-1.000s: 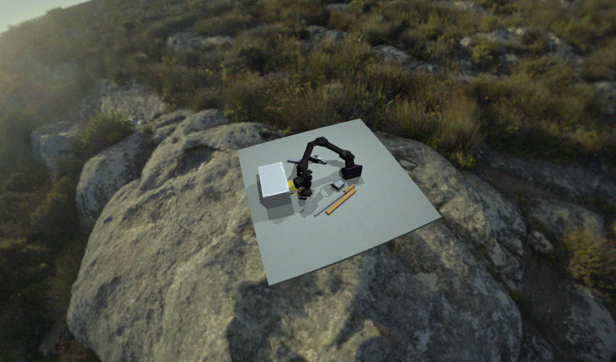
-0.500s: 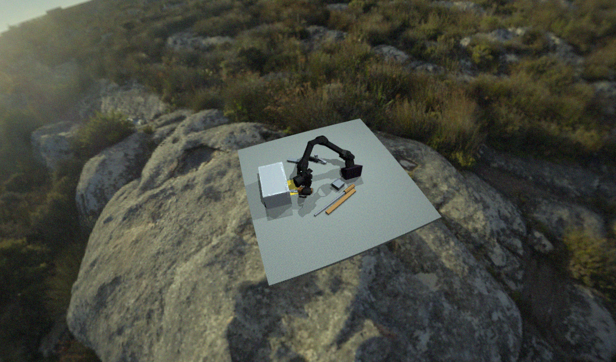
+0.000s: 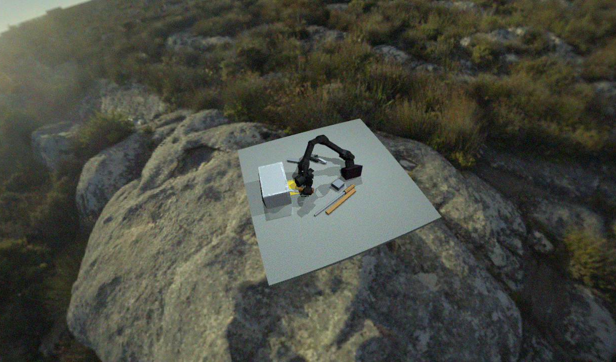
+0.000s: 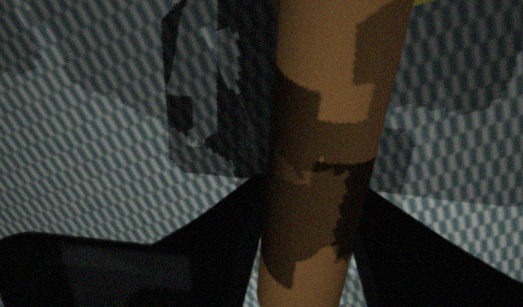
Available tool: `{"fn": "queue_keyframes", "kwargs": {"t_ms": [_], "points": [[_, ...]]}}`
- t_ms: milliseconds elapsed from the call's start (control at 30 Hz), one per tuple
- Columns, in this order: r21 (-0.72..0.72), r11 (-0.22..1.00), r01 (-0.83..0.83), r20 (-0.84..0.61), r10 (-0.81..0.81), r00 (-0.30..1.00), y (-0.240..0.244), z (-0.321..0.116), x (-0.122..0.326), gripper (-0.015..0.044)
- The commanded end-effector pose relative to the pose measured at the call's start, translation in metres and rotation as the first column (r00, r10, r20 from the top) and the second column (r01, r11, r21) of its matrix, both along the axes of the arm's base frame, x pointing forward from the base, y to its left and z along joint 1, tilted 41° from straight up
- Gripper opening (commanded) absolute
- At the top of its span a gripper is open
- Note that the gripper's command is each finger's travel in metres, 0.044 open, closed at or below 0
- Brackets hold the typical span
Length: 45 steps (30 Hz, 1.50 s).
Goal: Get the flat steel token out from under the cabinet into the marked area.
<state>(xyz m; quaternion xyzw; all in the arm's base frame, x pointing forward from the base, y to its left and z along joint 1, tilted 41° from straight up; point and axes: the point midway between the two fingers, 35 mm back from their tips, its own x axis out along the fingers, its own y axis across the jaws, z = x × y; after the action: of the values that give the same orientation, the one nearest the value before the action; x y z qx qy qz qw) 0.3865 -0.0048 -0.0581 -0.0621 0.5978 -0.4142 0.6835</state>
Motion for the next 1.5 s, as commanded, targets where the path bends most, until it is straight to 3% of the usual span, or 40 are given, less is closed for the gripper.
{"fn": "queue_keyframes", "kwargs": {"t_ms": [0,1467], "points": [[-0.002,1.0,0.001,-0.003,-0.001,1.0,0.003,-0.003,-0.007,0.0],[0.001,1.0,0.001,-0.006,-0.001,1.0,0.03,-0.022,-0.058,0.0]]}}
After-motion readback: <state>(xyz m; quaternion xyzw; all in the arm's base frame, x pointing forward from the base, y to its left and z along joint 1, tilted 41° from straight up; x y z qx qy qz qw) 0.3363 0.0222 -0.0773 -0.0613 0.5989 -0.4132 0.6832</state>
